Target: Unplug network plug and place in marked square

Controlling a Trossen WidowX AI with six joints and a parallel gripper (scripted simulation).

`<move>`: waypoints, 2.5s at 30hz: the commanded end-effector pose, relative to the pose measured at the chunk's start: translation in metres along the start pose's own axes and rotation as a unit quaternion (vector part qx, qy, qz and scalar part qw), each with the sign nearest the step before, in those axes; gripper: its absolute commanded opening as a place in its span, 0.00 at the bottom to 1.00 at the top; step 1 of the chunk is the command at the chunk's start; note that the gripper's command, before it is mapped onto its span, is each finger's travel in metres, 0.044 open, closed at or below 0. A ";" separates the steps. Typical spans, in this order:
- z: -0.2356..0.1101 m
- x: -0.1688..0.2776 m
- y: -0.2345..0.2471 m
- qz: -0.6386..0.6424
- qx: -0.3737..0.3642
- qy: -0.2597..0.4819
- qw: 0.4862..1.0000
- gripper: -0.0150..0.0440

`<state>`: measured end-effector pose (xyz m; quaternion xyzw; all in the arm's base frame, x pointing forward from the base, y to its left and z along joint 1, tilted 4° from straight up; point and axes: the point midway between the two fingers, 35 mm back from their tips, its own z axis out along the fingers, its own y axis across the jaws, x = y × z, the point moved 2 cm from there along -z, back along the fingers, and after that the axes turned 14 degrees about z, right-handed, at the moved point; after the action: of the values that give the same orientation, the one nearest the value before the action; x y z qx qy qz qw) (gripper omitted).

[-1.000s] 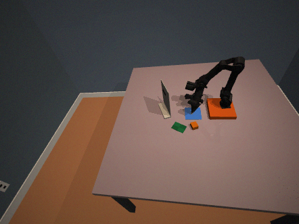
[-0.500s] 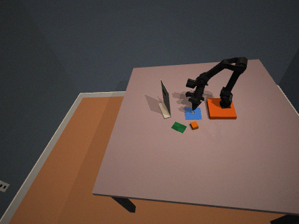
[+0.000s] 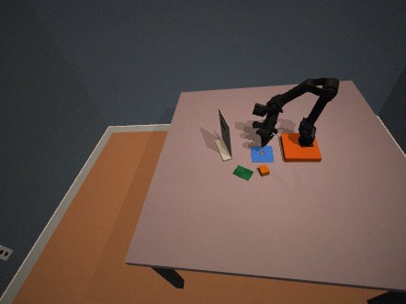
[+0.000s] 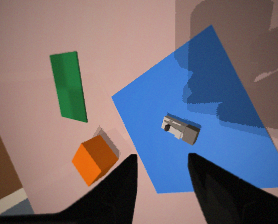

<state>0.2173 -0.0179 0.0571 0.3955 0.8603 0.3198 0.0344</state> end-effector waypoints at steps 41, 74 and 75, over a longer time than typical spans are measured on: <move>-0.061 0.010 0.040 -0.005 -0.003 -0.003 1.000 0.52; -0.134 0.022 0.089 -0.004 -0.003 -0.003 1.000 0.52; -0.137 0.023 0.091 -0.005 -0.003 -0.003 1.000 0.52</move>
<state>0.2192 -0.0299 0.2113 0.3956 0.8604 0.3193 0.0355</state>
